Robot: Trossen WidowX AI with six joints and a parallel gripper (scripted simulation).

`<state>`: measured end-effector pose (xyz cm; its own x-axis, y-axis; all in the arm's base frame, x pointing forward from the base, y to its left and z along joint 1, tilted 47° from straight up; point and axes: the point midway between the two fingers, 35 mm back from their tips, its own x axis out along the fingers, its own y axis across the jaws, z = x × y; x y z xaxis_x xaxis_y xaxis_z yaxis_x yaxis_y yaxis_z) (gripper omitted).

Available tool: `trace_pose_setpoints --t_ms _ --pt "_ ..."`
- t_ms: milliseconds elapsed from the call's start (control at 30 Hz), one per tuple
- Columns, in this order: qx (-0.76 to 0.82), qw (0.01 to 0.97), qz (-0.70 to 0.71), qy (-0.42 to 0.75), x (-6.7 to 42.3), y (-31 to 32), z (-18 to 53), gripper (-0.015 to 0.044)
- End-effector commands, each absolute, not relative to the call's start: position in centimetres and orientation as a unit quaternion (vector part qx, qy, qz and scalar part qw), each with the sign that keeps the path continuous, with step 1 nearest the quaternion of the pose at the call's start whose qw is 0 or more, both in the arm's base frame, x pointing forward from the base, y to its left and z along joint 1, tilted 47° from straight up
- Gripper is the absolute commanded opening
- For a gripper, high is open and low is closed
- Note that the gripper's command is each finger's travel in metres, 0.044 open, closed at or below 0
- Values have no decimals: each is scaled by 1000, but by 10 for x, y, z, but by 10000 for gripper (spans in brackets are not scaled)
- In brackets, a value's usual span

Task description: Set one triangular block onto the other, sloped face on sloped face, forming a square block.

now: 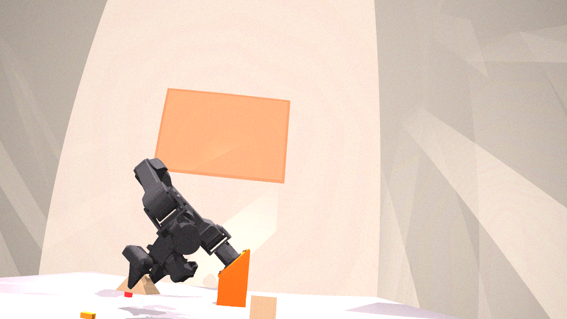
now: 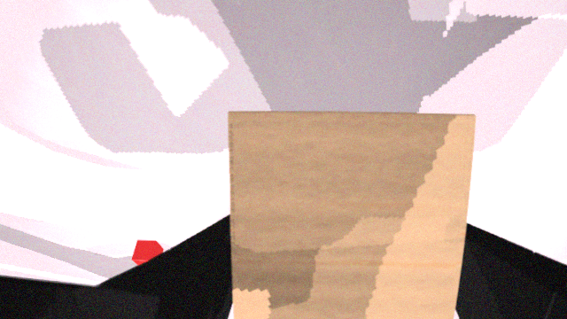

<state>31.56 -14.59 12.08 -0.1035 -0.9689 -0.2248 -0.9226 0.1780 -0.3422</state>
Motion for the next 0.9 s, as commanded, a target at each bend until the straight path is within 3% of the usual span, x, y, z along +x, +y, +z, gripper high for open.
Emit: trace_pose_setpoints --t_ms 0,533,867 --pt "-642 216 -61 733 315 -133 136 0" --pt "-650 221 -54 725 306 -108 162 0" --pt "-583 353 -115 723 294 -113 160 0"
